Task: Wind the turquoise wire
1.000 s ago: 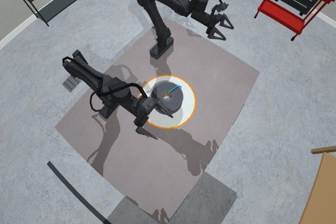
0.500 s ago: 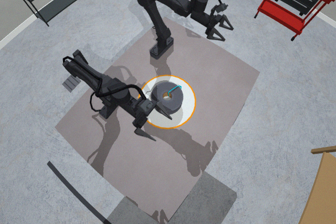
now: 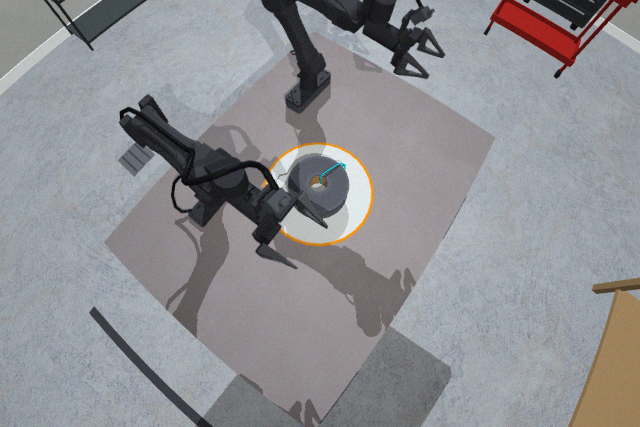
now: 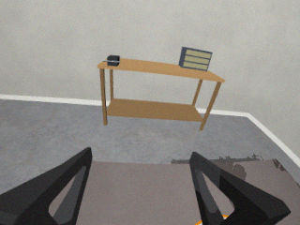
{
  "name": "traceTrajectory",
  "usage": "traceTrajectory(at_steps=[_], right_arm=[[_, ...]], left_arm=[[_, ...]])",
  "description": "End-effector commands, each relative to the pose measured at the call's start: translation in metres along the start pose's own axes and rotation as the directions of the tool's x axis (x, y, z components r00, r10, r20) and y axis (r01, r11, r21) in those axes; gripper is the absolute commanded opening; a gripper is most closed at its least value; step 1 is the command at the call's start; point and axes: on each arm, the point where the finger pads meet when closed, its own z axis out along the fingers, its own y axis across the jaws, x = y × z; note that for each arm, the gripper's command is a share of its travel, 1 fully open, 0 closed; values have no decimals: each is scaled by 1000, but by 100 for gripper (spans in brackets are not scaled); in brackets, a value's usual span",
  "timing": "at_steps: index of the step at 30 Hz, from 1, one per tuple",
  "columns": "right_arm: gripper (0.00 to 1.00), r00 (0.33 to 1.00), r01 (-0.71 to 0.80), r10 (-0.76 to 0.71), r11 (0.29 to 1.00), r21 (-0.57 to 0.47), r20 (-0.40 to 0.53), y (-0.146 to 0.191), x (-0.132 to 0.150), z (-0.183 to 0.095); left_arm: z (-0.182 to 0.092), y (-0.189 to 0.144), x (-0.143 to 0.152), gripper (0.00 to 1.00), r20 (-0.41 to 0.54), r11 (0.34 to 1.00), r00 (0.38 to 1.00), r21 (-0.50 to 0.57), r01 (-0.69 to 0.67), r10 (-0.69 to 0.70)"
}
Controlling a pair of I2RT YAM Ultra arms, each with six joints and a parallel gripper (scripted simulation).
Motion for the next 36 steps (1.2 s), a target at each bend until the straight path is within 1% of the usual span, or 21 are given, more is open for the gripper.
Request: traceTrajectory(at_steps=[1,29,36], right_arm=[[100,996,-9,9,1000,-4,85,-1,-27,-13],[100,996,-9,9,1000,-3,85,-1,-27,-13],[100,996,-13,9,999,37,85,-17,-27,-14]], left_arm=[[-11,-3,-33,100,77,1000,997,2,1,-1],[-11,-3,-33,100,77,1000,997,2,1,-1],[-11,-3,-33,100,77,1000,997,2,1,-1]])
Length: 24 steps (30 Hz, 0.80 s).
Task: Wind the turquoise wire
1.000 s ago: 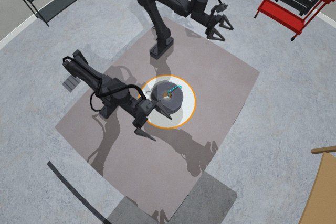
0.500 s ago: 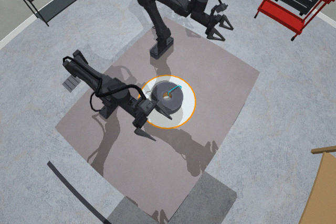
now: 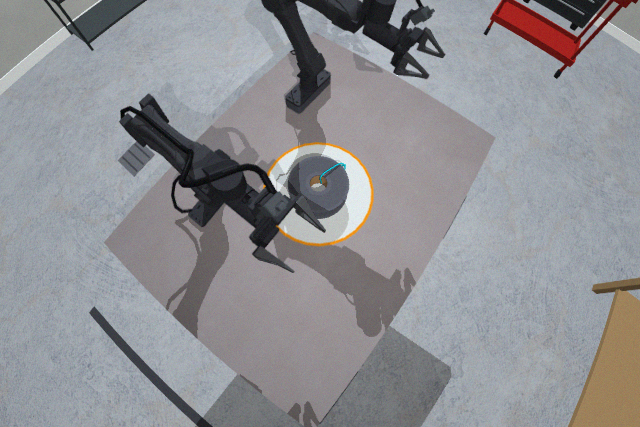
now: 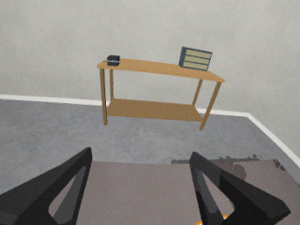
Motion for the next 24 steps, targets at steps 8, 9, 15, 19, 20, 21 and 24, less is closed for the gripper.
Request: traceTrajectory(at_steps=[8,9,15,19,20,21,24], right_arm=[[100,996,-32,9,963,269,84,-105,-25,-27],[100,996,-35,9,948,315,84,-122,-24,-33],[100,996,-55,9,826,560,84,-216,-20,-79],[100,996,-66,9,714,697,84,-268,-16,-121],[100,996,-69,9,672,737,84,-284,-14,-137],[100,996,-71,9,629,774,84,-298,-12,-153],[100,996,-78,9,497,864,84,-333,-8,-203]], left_arm=[[-11,-3,-33,100,77,1000,997,2,1,-1],[-11,-3,-33,100,77,1000,997,2,1,-1],[-11,-3,-33,100,77,1000,997,2,1,-1],[-11,-3,-33,100,77,1000,997,2,1,-1],[-11,-3,-33,100,77,1000,997,2,1,-1],[-11,-3,-33,100,77,1000,997,2,1,-1],[-11,-3,-33,100,77,1000,997,2,1,-1]])
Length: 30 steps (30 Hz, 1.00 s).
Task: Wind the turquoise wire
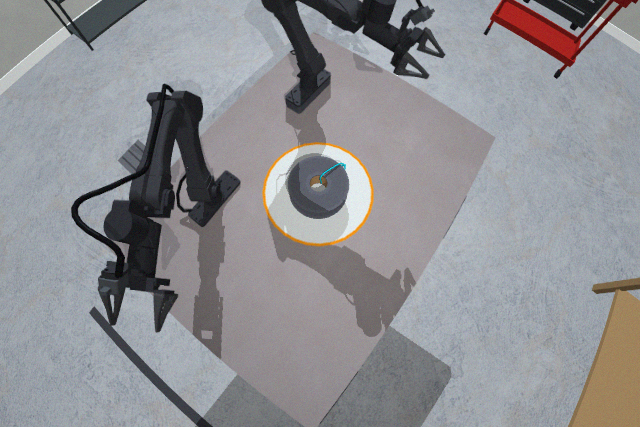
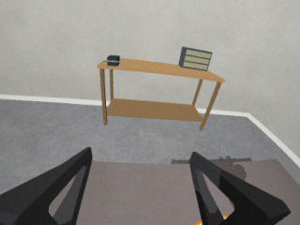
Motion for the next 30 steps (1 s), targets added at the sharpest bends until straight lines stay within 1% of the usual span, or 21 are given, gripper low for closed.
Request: traceTrajectory(at_steps=[1,4,7,9,13,16,26,30], right_arm=[[100,997,-21,10,990,138,82,-58,-27,-15],[100,997,-31,10,965,260,82,-105,-25,-24],[100,997,-38,10,937,346,82,-138,-24,-34],[100,997,-38,10,937,346,82,-138,-24,-34],[100,997,-42,10,912,407,82,-161,-23,-44],[100,997,-44,10,906,421,82,-167,-23,-46],[100,997,-44,10,906,422,82,-167,-23,-46],[100,997,-44,10,906,422,82,-167,-23,-46]], left_arm=[[-11,-3,-33,100,77,1000,997,2,1,-1],[-11,-3,-33,100,77,1000,997,2,1,-1],[-11,-3,-33,100,77,1000,997,2,1,-1],[-11,-3,-33,100,77,1000,997,2,1,-1],[-11,-3,-33,100,77,1000,997,2,1,-1],[-11,-3,-33,100,77,1000,997,2,1,-1],[-12,-2,-28,100,67,1000,998,2,1,-1],[-16,4,-21,100,34,1000,999,2,1,-1]])
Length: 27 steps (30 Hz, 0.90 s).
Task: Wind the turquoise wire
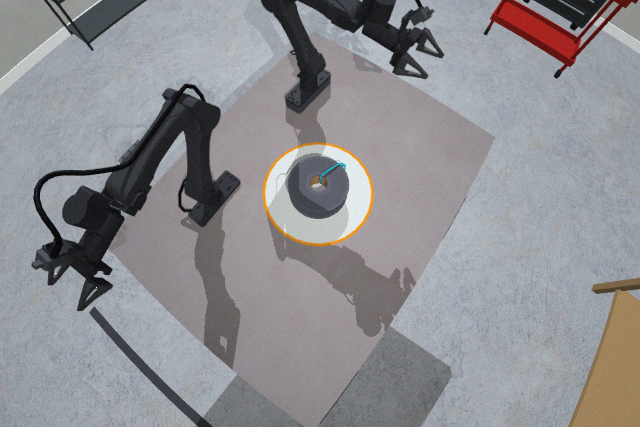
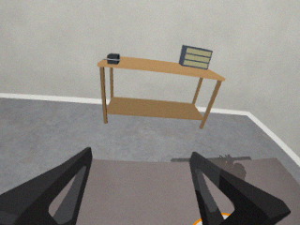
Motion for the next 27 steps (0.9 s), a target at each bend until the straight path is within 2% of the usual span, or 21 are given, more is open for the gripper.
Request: traceTrajectory(at_steps=[1,6,11,13,16,21,27], right_arm=[[100,997,-8,8,1000,-6,82,0,-27,-11],[100,997,-8,8,1000,-6,82,0,-27,-11],[100,997,-8,8,1000,-6,82,0,-27,-11],[100,997,-8,8,1000,-6,82,0,-27,-11],[100,997,-8,8,1000,-6,82,0,-27,-11],[100,997,-8,8,1000,-6,82,0,-27,-11],[100,997,-8,8,1000,-6,82,0,-27,-11]], left_arm=[[-17,7,-21,100,33,1000,999,2,1,-1],[-27,23,-2,100,-62,1000,998,2,1,-1],[-42,41,28,100,-205,1000,979,1,2,-1],[-42,41,28,100,-205,1000,979,1,2,-1],[-52,52,44,100,-309,1000,951,0,2,-2],[-72,80,82,100,-497,1000,868,-1,2,-2],[-96,112,138,100,-707,1000,707,-2,2,-3]])
